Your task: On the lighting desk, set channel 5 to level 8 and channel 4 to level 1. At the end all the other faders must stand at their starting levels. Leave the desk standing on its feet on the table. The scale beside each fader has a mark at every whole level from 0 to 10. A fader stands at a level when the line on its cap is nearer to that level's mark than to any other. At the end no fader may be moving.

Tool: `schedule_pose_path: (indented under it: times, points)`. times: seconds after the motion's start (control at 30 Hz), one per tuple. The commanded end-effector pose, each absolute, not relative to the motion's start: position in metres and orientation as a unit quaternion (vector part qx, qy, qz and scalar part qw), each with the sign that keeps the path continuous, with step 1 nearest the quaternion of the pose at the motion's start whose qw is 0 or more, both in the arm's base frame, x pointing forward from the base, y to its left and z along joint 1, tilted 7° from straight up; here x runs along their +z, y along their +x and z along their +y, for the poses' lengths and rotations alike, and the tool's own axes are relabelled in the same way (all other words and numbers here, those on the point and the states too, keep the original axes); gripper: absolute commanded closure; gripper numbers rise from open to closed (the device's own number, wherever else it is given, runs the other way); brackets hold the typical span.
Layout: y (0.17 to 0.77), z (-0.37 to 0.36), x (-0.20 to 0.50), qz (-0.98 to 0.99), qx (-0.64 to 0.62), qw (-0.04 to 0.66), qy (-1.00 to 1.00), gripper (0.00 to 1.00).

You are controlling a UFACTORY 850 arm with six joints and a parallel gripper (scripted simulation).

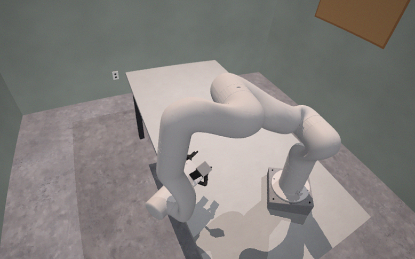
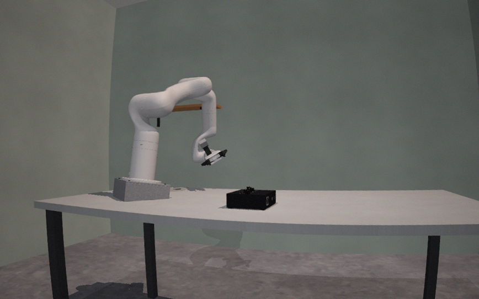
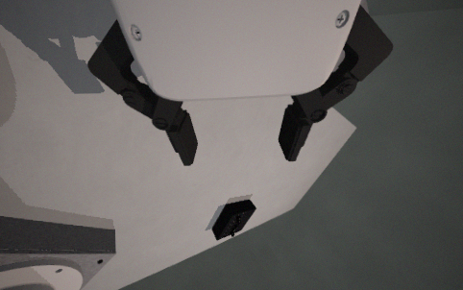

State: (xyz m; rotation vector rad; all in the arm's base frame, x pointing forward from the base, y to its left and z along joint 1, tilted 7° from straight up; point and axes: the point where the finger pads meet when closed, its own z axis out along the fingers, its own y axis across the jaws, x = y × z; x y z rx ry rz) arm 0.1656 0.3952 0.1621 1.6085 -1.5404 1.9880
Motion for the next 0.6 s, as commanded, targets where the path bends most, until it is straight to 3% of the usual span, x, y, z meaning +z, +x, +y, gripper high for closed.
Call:
schedule_pose_path:
  times: [0.0, 0.57]
  points:
    - [0.1656, 0.3957, 0.1626, -0.515, 0.664, 0.078, 0.537, 0.0]
    - [0.1657, 0.3956, 0.1626, -0.515, 0.664, 0.078, 0.537, 0.0]
